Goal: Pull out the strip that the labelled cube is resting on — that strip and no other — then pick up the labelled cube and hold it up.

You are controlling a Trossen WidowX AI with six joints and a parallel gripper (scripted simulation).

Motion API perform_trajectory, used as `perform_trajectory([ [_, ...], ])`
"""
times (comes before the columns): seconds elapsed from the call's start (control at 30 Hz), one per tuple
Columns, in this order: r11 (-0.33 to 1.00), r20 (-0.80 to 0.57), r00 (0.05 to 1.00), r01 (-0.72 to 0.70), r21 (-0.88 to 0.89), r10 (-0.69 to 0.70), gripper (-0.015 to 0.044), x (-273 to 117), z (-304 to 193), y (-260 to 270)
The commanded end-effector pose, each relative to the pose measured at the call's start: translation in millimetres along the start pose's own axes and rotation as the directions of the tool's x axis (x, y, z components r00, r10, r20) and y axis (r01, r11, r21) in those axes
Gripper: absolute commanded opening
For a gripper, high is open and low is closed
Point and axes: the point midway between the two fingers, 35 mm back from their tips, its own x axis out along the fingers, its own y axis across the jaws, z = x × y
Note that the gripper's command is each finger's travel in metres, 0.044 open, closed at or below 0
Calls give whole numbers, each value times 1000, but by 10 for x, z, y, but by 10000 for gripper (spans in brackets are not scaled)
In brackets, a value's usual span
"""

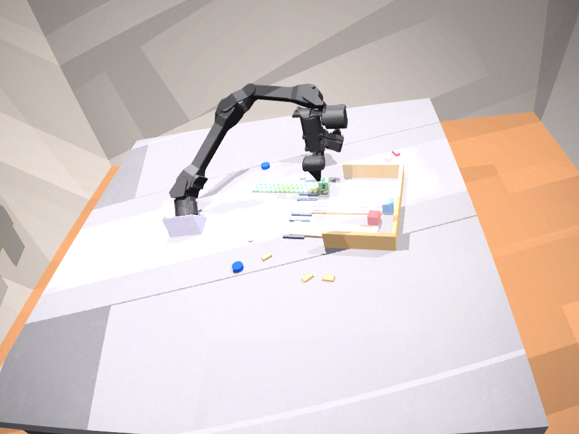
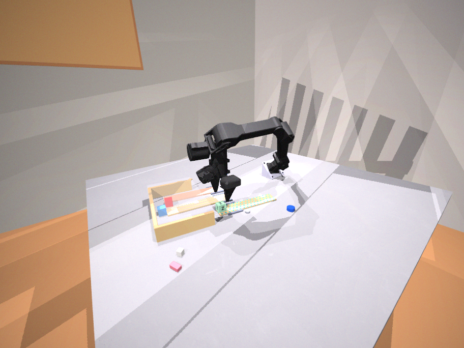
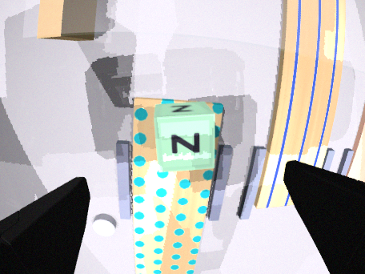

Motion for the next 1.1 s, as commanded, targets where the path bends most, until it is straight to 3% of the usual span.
perform_trajectory([
  [0.0, 1000, -1, 1000, 4, -3, -4, 361, 11, 41, -19],
  [0.17, 1000, -1, 1000, 4, -3, -4, 250, 91, 48, -19],
  [1.07, 1000, -1, 1000, 2, -4, -2, 250, 527, 42, -10],
])
